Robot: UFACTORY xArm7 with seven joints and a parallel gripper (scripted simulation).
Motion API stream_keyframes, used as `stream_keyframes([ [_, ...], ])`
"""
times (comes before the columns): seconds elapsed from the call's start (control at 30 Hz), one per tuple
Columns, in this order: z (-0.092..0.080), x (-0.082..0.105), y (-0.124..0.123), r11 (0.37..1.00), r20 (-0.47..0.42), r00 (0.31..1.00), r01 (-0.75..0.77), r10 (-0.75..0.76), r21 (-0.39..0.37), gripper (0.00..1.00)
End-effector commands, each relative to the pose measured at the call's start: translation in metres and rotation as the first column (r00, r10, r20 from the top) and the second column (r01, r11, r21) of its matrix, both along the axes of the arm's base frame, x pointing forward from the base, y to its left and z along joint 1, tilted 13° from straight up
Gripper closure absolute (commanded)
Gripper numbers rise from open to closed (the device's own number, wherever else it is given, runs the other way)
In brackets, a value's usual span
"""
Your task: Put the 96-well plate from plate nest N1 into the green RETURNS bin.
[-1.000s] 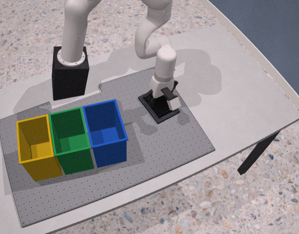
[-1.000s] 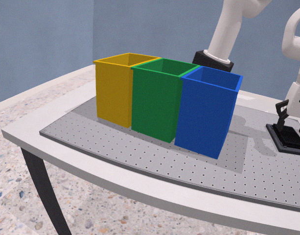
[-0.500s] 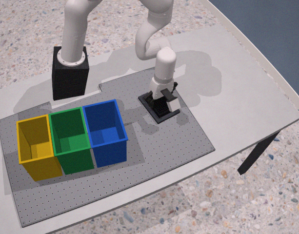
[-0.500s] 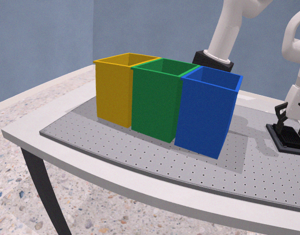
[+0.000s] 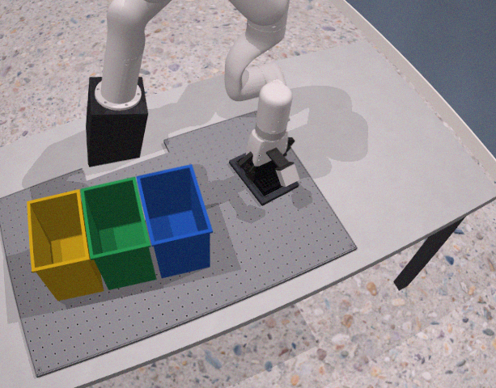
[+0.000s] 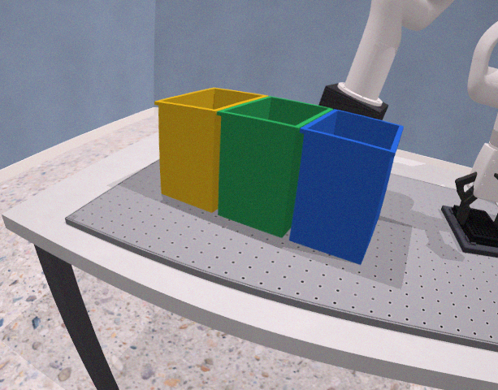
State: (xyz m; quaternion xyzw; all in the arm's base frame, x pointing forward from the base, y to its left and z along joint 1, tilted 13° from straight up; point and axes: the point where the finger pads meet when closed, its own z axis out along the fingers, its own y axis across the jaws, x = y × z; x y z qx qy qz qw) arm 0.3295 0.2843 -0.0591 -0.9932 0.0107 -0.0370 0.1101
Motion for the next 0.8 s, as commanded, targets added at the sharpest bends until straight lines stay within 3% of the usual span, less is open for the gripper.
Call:
stream_keyframes([
  [0.0,0.001,0.0011,0.0005,1.0,0.003,1.0,0.001,-0.001,0.002,0.0],
  [0.23,0.001,0.0011,0.0005,1.0,0.003,1.0,0.001,-0.001,0.002,0.0],
  [0.27,0.0015,0.001,0.0003,1.0,0.003,1.0,0.001,-0.001,0.002,1.0],
  [0.77,0.0016,0.001,0.0003,1.0,0.003,1.0,0.001,-0.001,0.002,1.0],
])
